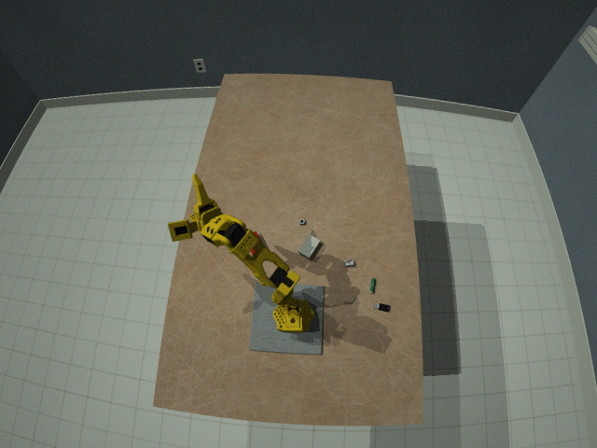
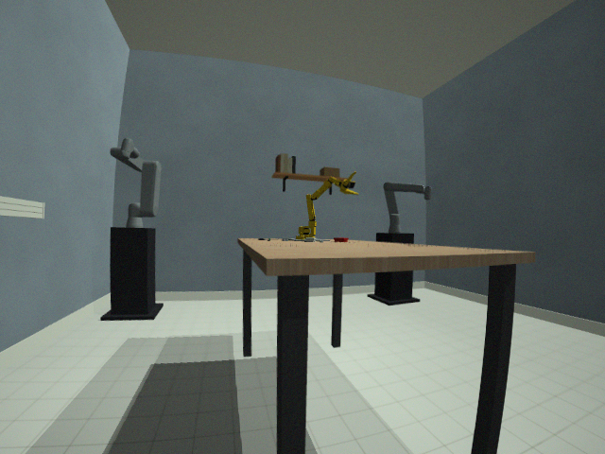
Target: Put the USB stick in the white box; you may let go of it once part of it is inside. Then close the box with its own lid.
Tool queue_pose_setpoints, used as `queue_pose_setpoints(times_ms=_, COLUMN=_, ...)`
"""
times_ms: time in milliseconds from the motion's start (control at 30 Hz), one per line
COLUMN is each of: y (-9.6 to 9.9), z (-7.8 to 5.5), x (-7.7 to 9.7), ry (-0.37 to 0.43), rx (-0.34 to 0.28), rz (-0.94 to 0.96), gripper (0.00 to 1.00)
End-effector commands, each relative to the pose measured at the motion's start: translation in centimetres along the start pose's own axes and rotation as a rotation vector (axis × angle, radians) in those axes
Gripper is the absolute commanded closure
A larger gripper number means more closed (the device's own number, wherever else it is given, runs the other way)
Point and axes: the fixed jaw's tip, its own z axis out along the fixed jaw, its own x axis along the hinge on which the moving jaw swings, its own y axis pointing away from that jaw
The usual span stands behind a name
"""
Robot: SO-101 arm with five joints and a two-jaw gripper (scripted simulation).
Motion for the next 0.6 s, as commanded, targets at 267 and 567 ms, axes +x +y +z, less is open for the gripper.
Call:
queue_pose_setpoints(times_ms=267, y=2.8, z=1.3, x=11.9, ry=0.455, rx=-0.089, rz=0.658, gripper=0.35)
queue_pose_setpoints(times_ms=567, y=5.4, z=-0.5, x=18.2, ry=0.731, rx=-0.05, rz=1.093, gripper=0.46)
